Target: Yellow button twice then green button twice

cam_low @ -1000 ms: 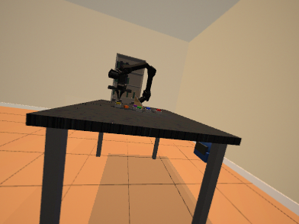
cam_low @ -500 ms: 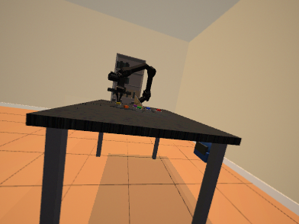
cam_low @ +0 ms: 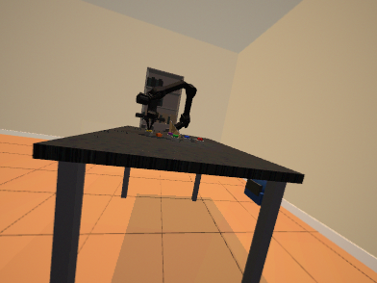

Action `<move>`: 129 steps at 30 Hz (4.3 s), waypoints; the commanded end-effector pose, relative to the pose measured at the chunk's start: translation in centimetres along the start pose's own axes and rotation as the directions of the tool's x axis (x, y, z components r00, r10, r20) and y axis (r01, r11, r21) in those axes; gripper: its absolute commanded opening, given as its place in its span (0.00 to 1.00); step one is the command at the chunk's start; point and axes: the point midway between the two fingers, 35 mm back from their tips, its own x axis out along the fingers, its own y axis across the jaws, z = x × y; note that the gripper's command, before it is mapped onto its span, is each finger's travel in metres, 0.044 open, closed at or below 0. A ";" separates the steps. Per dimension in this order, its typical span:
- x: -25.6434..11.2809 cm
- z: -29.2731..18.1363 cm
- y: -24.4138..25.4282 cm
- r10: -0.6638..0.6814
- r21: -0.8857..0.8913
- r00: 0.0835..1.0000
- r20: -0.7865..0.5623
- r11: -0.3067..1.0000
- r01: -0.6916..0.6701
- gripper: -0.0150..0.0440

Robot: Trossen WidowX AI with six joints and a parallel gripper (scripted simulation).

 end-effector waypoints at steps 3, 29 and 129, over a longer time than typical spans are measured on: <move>0.2 -0.1 0.1 0.005 0.006 1.000 0.000 1.000 -0.005 0.29; -2.0 0.0 0.0 0.004 0.006 1.000 0.000 1.000 -0.004 0.29; -1.3 9.2 17.1 0.016 0.006 1.000 0.002 1.000 -0.016 0.29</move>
